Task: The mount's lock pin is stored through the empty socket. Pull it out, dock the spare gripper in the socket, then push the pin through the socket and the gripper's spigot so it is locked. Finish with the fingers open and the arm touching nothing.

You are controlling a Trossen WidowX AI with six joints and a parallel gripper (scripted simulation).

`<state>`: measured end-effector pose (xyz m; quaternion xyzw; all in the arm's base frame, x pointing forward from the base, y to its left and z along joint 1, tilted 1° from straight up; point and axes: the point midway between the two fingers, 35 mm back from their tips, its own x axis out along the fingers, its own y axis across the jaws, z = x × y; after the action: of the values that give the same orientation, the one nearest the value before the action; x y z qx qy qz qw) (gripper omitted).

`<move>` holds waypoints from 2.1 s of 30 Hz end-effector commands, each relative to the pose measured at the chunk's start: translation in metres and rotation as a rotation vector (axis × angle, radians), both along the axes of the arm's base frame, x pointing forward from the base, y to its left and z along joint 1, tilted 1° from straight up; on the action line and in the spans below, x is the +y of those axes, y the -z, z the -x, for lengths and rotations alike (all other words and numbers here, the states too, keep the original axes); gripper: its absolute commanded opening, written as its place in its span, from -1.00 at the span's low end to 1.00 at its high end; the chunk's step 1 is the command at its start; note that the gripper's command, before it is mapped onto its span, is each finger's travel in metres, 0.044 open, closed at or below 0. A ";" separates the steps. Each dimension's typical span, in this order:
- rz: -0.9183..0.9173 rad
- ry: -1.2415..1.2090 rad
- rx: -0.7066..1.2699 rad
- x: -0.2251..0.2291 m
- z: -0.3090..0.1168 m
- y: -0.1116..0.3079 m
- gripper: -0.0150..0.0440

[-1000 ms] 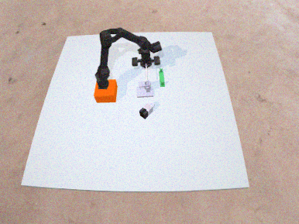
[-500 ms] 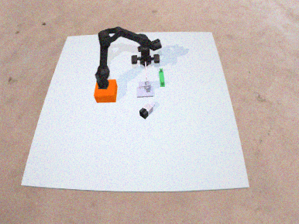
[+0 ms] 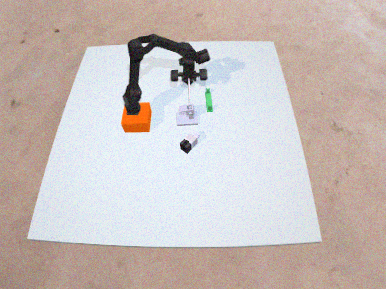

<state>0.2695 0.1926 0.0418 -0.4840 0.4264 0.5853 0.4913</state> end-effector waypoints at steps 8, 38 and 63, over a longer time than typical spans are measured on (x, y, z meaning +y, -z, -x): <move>-0.003 -0.001 -0.005 0.017 -0.029 -0.007 -0.49; -0.006 -0.002 -0.010 0.057 -0.095 -0.011 -0.49; -0.006 -0.003 -0.011 0.058 -0.095 0.029 -0.49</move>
<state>0.3651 0.2510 0.0181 -0.4858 0.4216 0.5841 0.4950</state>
